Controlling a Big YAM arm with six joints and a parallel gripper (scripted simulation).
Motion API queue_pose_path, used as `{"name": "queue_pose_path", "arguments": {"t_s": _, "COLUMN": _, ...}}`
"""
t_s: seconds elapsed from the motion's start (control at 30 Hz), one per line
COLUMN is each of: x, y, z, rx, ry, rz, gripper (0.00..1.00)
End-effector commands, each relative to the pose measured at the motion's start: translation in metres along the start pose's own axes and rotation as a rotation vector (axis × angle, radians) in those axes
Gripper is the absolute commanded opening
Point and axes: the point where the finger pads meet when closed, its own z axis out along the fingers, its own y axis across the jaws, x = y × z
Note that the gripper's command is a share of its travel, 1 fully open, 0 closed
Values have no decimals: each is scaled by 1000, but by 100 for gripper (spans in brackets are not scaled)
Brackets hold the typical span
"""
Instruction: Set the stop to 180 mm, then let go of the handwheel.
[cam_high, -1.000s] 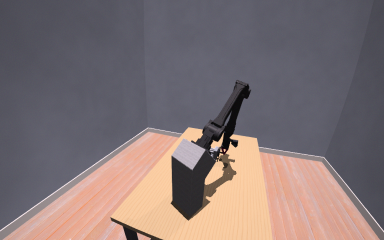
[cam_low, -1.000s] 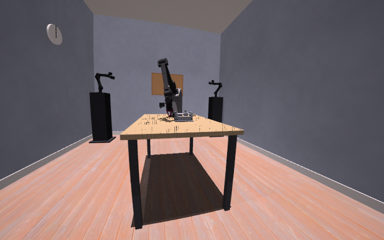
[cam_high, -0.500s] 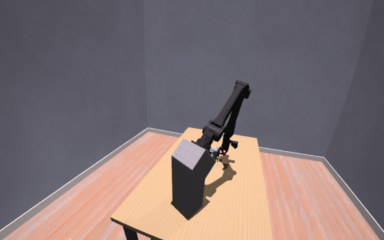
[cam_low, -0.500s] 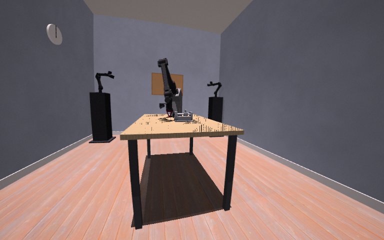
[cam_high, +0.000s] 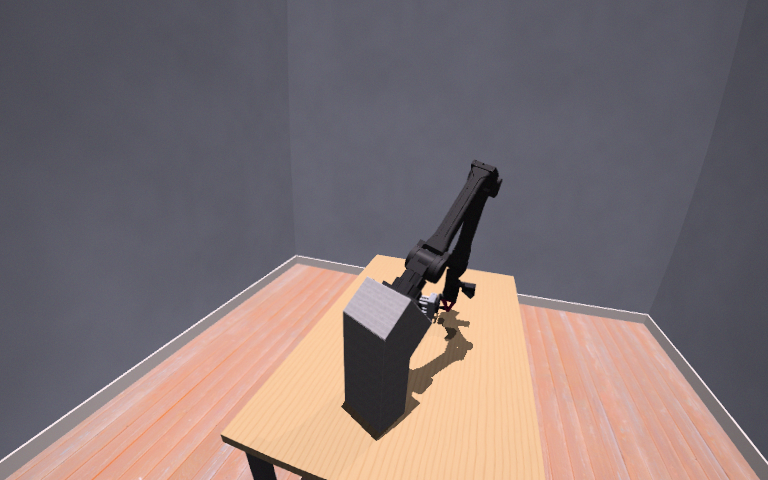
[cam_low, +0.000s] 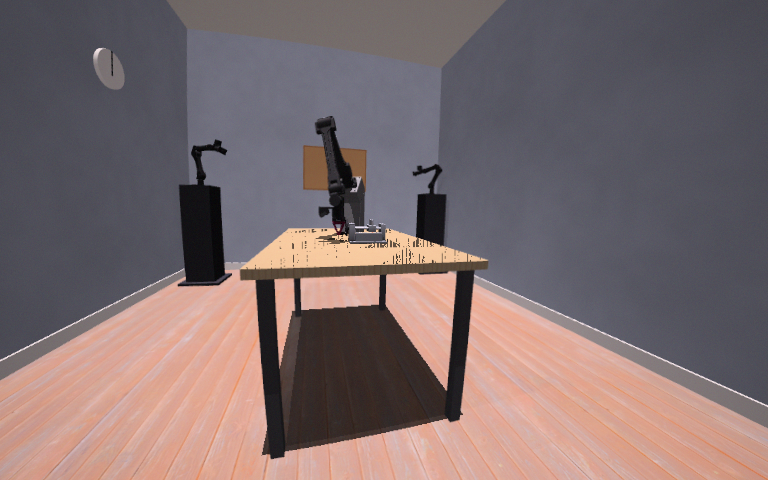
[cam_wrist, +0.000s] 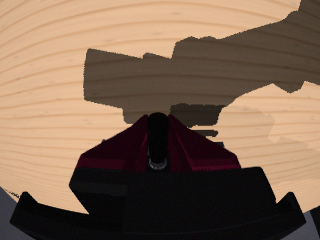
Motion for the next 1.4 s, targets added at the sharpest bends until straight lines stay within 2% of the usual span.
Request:
{"name": "queue_pose_path", "arguments": {"t_s": 0.0, "x": -6, "y": -18, "z": 14, "rx": 32, "ry": -11, "rz": 0, "gripper": 6}}
{"name": "queue_pose_path", "arguments": {"t_s": 0.07, "x": -5, "y": -21, "z": 14, "rx": 43, "ry": -8, "rz": -2, "gripper": 6}}
{"name": "queue_pose_path", "arguments": {"t_s": 0.47, "x": -6, "y": -30, "z": 18, "rx": 32, "ry": -11, "rz": -2, "gripper": 6}}
{"name": "queue_pose_path", "arguments": {"t_s": 0.57, "x": -5, "y": -36, "z": 18, "rx": 49, "ry": -8, "rz": -4, "gripper": 6}}
{"name": "queue_pose_path", "arguments": {"t_s": 1.37, "x": -5, "y": -44, "z": 14, "rx": 46, "ry": -8, "rz": -3, "gripper": 6}}
